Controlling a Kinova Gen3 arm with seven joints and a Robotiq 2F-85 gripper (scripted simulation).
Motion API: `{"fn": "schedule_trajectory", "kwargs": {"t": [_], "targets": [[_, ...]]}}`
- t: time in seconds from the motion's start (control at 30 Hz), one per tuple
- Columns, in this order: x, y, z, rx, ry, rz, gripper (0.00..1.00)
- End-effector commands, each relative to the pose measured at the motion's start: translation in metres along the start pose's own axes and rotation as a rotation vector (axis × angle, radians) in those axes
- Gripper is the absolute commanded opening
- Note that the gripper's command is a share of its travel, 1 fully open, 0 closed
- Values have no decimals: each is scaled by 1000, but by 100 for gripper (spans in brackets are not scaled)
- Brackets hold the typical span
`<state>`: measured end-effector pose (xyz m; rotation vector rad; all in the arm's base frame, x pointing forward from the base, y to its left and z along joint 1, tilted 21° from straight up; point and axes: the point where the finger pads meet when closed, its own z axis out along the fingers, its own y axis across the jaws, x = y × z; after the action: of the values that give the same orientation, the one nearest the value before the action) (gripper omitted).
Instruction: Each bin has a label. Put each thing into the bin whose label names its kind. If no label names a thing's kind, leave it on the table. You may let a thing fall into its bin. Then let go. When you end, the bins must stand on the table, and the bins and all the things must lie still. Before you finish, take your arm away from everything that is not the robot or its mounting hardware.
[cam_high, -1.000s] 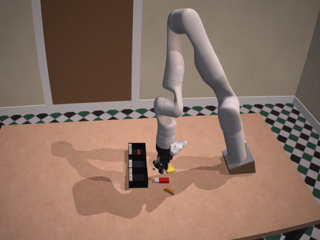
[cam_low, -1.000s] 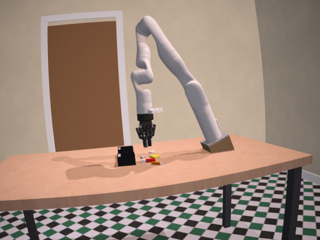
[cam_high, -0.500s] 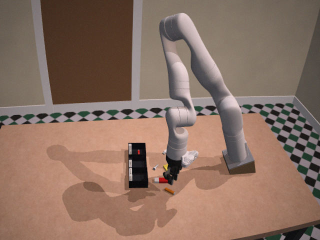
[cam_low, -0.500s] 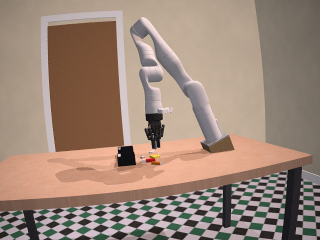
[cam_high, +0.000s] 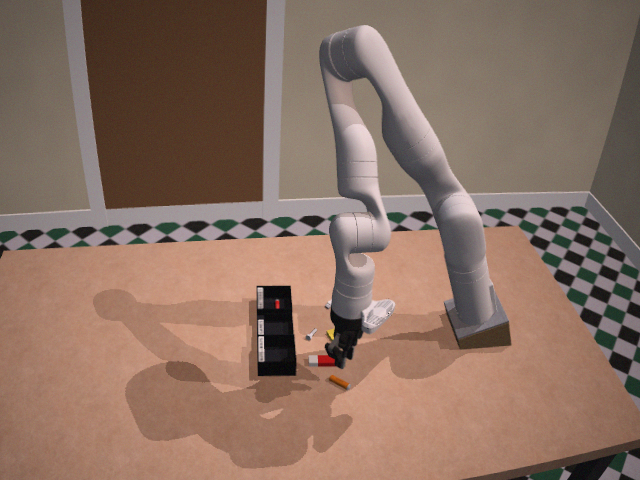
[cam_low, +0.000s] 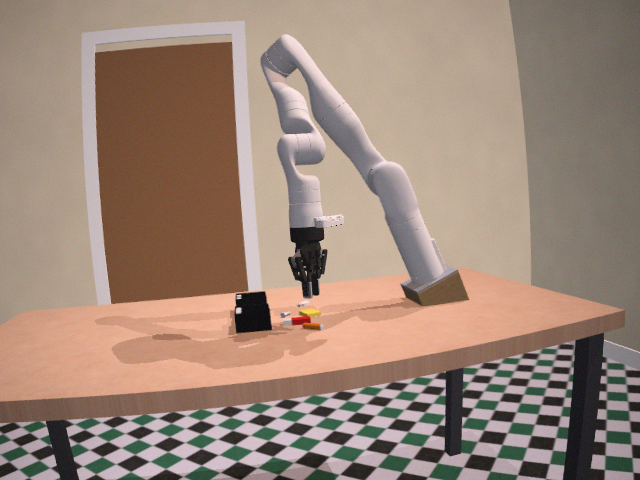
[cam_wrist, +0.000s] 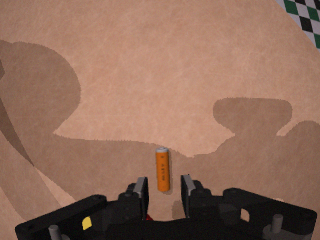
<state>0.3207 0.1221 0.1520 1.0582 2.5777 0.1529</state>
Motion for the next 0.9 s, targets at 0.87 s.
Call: {"fn": "schedule_trajectory", "kwargs": {"t": [0.87], "targets": [[1,-4,52,3,-4,2,29]]}}
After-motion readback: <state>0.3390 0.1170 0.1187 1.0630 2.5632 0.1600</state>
